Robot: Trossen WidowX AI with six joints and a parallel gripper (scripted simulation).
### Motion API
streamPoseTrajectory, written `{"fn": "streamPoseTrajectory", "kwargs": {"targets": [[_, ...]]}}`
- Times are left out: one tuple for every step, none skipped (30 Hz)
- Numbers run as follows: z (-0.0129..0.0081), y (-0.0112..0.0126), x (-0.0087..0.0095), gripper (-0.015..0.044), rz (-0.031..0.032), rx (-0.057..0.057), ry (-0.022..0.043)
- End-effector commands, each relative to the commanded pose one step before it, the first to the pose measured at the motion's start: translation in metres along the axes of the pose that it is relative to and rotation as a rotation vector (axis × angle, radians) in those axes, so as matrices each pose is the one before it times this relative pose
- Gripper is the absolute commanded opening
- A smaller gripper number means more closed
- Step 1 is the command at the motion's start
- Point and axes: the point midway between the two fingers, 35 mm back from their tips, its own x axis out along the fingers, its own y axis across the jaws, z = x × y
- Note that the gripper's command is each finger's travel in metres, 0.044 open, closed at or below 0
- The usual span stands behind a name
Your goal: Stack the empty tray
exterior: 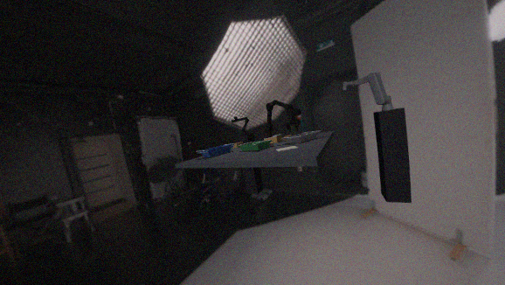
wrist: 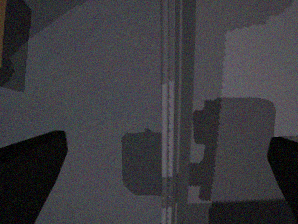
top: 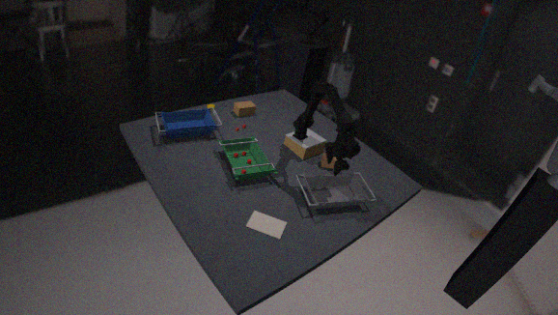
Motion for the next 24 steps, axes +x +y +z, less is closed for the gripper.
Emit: {"fn": "streamPoseTrajectory", "kwargs": {"targets": [[0.00272, 0.00202, 0.00351, 0.044, 0.00331, -0.04, 0.00208], [0.0, 0.0, 0.0, 0.044, 0.0, 0.0, 0.0], [0.0, 0.0, 0.0, 0.044, 0.0, 0.0, 0.0], [0.00001, -0.00014, 0.00096, 0.044, -0.00001, 0.0, 0.0], [0.00001, -0.00028, 0.00195, 0.044, -0.00002, 0.0, 0.00001], [0.00001, -0.0004, 0.00298, 0.044, -0.00002, 0.0, 0.00001], [0.00001, -0.00046, 0.00374, 0.044, -0.00002, 0.0, 0.00002], [-0.00001, -0.0005, 0.00454, 0.044, -0.00002, 0.0, 0.00003], [-0.00003, -0.0005, 0.00534, 0.044, -0.00002, 0.0, 0.00003], [-0.00006, -0.00045, 0.00593, 0.044, -0.00001, 0.0, 0.00004], [-0.00009, -0.00034, 0.00614, 0.044, 0.0, 0.0, 0.00004], [-0.00011, -0.00022, 0.00617, 0.044, 0.00001, 0.0, 0.00004], [-0.00014, -0.0001, 0.00615, 0.044, 0.00002, 0.0, 0.00005], [-0.00017, 0.00003, 0.00613, 0.044, 0.00004, 0.0, 0.00005], [-0.00019, 0.00015, 0.0061, 0.044, 0.00005, 0.0, 0.00005], [-0.00022, 0.00028, 0.00607, 0.044, 0.00006, 0.0, 0.00005], [-0.00024, 0.0004, 0.00603, 0.044, 0.00007, 0.0, 0.00006], [-0.00027, 0.00052, 0.00599, 0.044, 0.00008, 0.0, 0.00006], [-0.00023, 0.00051, 0.0048, 0.044, 0.00007, 0.0, 0.00005], [-0.00015, 0.00034, 0.00289, 0.044, 0.00005, 0.0, 0.00003], [-0.00005, 0.00012, 0.00096, 0.044, 0.00002, 0.0, 0.00001], [0.0, 0.0, 0.0, 0.044, 0.0, 0.0, 0.0], [0.0, 0.0, 0.0, 0.044, 0.0, 0.0, 0.0], [0.0, 0.0, 0.0, 0.044, 0.0, 0.0, 0.0]]}}
